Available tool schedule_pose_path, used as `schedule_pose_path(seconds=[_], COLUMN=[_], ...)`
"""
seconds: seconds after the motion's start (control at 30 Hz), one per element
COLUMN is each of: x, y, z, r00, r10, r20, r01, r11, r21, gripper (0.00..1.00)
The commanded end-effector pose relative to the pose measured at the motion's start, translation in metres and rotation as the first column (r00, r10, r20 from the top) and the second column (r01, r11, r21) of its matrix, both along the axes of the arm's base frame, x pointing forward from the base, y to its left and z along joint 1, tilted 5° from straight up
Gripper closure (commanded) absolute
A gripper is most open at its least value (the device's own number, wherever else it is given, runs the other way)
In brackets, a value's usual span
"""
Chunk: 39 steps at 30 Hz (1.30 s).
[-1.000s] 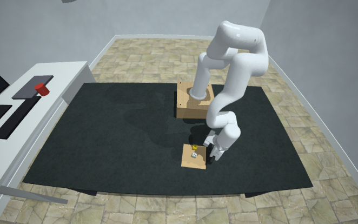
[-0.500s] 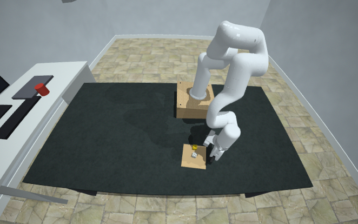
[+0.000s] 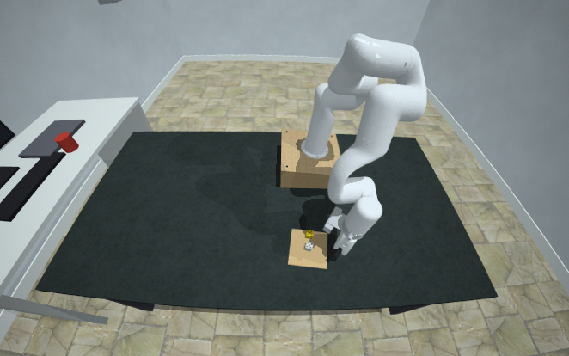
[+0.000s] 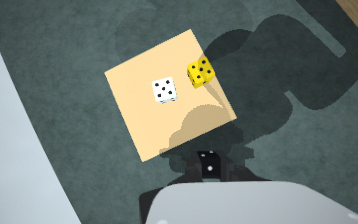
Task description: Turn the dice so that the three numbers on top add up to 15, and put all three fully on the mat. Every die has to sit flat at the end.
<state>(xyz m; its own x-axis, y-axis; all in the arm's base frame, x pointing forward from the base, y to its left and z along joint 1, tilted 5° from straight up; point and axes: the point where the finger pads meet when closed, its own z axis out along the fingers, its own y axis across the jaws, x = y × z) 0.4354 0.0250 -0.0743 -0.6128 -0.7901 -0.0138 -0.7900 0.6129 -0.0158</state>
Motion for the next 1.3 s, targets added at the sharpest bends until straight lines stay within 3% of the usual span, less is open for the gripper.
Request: schedule_pose_path(seconds=[0.0, 0.83, 1.0, 1.07, 1.27], x=[0.001, 0.001, 0.001, 0.001, 0.0], y=[0.0, 0.0, -0.002, -0.002, -0.006], z=[0.001, 0.004, 0.027, 0.027, 0.071], r00=[1.0, 1.0, 1.0, 1.0, 1.0], r10=[0.0, 0.0, 0.0, 0.0, 0.0], r20=[0.003, 0.003, 0.002, 0.002, 0.002], r01=[0.0, 0.0, 0.0, 0.0, 0.0], r11=[1.0, 1.0, 1.0, 1.0, 1.0], r21=[0.0, 0.0, 0.0, 0.0, 0.0], gripper=[0.79, 0.79, 0.79, 0.79, 0.79])
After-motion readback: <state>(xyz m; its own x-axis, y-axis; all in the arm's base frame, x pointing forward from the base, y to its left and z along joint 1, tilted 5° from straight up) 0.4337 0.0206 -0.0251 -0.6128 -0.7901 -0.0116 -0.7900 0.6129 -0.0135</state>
